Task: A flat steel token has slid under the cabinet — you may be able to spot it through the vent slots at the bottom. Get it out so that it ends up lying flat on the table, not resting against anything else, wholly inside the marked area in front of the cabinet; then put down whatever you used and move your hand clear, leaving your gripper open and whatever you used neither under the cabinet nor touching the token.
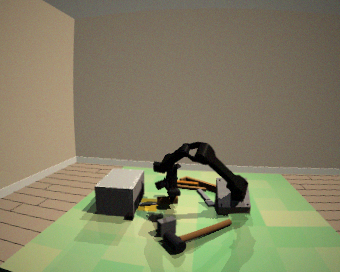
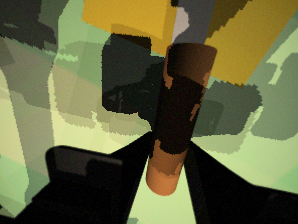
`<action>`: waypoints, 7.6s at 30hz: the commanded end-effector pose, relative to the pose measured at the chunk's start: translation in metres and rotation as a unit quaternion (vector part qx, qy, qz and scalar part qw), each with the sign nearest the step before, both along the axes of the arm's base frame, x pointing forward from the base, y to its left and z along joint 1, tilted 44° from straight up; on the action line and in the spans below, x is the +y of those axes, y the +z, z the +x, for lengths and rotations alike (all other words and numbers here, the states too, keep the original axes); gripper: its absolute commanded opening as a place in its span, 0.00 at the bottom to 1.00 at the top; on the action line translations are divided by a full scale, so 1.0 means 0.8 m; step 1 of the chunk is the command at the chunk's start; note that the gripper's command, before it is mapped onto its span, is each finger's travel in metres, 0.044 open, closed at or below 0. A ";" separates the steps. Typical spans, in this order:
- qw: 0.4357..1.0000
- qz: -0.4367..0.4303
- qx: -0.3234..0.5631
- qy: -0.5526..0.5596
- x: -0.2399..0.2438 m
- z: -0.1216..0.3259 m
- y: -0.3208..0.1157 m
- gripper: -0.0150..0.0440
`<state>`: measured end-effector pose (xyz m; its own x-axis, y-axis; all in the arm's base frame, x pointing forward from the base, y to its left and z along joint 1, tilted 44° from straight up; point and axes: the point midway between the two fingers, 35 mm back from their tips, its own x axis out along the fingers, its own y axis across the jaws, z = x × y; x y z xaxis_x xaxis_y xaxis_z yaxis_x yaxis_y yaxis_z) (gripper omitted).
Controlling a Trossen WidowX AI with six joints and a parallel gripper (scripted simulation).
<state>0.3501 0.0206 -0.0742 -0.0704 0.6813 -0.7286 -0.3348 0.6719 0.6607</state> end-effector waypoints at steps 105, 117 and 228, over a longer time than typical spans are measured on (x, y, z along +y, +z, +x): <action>0.997 -0.008 0.053 -0.053 -0.053 -0.141 -0.033 0.25; 0.992 -0.011 0.087 -0.089 -0.054 -0.141 -0.032 0.25; 0.912 -0.030 0.282 -0.296 -0.008 -0.126 0.011 0.25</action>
<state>0.2480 0.0116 -0.0692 -0.0849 0.6776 -0.7306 0.4801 0.6703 0.5659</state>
